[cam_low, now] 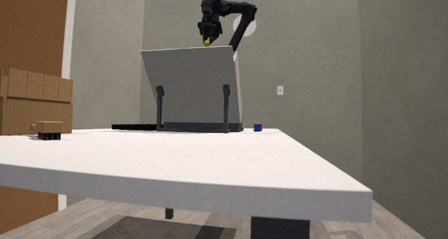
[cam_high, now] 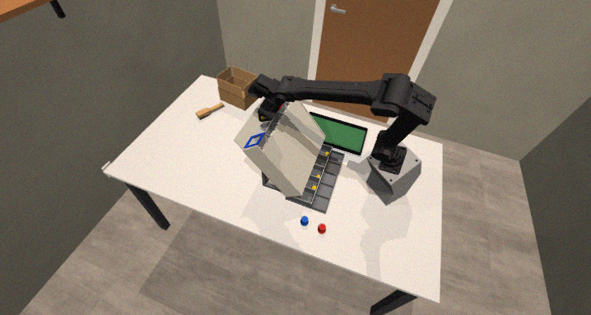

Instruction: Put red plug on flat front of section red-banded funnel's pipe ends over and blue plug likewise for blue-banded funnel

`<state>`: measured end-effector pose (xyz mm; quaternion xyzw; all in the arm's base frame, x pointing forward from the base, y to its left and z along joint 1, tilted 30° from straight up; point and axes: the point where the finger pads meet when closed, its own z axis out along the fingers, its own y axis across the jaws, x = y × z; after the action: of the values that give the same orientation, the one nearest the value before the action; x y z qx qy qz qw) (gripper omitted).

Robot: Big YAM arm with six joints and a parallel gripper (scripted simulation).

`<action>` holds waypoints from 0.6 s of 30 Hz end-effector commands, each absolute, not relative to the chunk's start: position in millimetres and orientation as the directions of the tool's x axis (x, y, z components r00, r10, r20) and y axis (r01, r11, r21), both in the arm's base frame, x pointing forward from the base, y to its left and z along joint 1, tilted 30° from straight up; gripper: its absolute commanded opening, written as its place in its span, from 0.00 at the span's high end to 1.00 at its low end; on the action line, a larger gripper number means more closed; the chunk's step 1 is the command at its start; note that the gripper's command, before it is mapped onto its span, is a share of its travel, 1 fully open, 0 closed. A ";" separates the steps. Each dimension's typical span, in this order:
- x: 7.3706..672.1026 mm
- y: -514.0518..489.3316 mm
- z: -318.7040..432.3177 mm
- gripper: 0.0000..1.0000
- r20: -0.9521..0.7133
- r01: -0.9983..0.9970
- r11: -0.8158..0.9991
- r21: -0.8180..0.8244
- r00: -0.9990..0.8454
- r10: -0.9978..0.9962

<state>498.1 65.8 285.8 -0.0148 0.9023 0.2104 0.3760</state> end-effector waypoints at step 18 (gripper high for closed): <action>500.0 65.3 291.0 0.41 -0.692 -0.188 0.910 0.370 -0.710 0.134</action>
<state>498.7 66.6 283.1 -0.0151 0.9031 0.2129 0.3727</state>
